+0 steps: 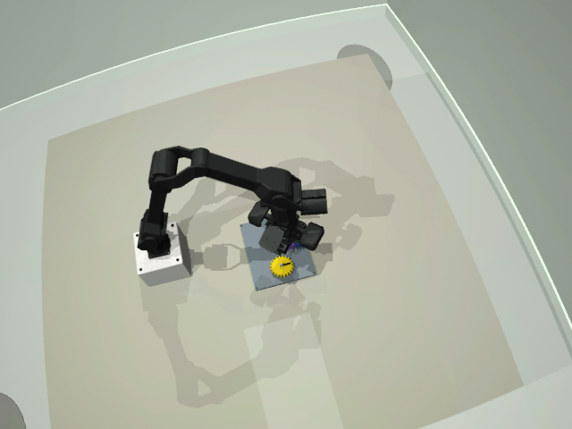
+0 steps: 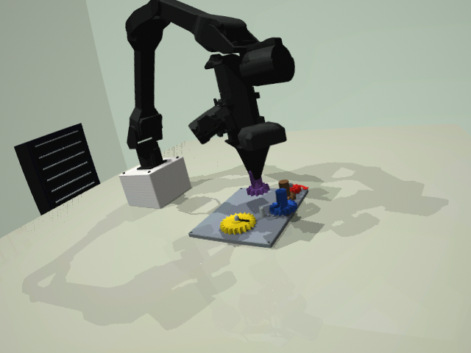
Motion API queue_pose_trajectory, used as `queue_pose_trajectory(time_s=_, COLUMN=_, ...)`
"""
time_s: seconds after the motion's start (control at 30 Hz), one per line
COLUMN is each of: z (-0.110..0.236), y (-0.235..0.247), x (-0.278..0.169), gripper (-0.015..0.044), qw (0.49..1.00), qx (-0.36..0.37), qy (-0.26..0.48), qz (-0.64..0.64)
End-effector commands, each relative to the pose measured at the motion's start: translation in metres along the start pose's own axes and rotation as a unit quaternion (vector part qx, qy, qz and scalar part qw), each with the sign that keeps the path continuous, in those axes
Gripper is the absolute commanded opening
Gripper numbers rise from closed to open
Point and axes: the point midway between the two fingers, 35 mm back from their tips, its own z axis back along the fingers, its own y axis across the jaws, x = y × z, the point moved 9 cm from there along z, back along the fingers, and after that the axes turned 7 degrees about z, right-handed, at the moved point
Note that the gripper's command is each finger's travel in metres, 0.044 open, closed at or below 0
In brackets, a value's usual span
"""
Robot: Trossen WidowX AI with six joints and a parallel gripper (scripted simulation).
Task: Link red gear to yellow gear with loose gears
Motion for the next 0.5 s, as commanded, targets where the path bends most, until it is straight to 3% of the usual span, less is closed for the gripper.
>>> queue_pose_trajectory(time_s=0.0, z=-0.001, y=0.000, x=0.000, gripper=0.0000, qw=1.000, qx=0.000, qy=-0.002, qz=-0.005)
queue_pose_trajectory(time_s=0.47, z=-0.019, y=0.000, x=0.001, gripper=0.0000, qw=0.996, qx=0.000, qy=-0.002, qz=0.089)
